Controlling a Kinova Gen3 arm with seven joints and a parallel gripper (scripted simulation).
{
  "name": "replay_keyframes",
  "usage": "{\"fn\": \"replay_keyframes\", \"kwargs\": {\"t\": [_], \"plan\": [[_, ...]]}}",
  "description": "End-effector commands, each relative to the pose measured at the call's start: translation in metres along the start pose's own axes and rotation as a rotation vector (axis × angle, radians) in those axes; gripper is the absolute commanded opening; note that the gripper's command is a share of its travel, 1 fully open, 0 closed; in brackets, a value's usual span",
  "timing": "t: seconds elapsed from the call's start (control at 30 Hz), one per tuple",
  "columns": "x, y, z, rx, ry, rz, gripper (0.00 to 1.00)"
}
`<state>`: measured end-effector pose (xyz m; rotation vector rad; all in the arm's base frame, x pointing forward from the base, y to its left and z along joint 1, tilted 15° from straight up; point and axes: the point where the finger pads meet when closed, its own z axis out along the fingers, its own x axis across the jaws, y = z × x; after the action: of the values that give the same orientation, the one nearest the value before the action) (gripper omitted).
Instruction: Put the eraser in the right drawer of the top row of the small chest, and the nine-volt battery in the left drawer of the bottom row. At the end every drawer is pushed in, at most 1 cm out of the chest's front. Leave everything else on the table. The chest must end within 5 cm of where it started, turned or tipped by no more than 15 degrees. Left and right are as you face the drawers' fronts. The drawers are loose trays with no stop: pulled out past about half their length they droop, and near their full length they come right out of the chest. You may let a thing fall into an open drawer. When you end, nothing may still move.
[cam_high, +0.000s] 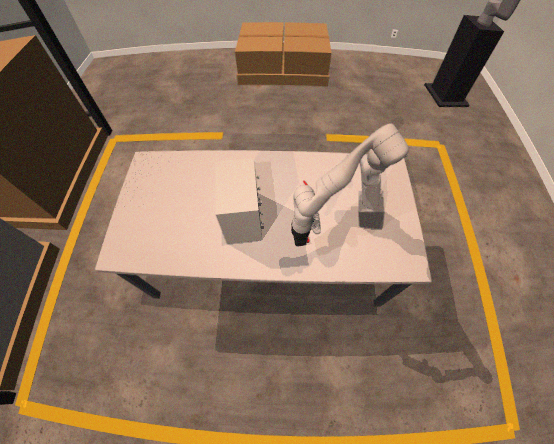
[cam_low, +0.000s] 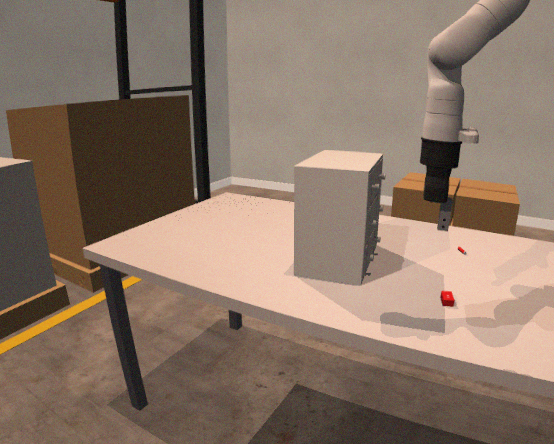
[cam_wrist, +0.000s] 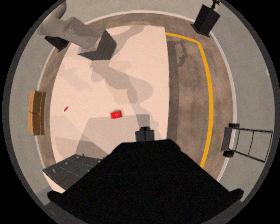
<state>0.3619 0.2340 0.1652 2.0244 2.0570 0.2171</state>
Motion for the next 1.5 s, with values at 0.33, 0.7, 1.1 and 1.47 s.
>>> {"fn": "replay_keyframes", "kwargs": {"t": [0.33,0.7,1.1,1.47], "plan": [[0.015,-0.008,0.018,0.018,0.000,0.019,0.00],[0.013,-0.009,0.020,0.011,-0.003,0.020,0.00],[0.013,-0.005,0.026,-0.062,-0.005,0.020,0.00],[0.014,0.004,0.040,-0.236,-0.003,0.019,0.00]]}}
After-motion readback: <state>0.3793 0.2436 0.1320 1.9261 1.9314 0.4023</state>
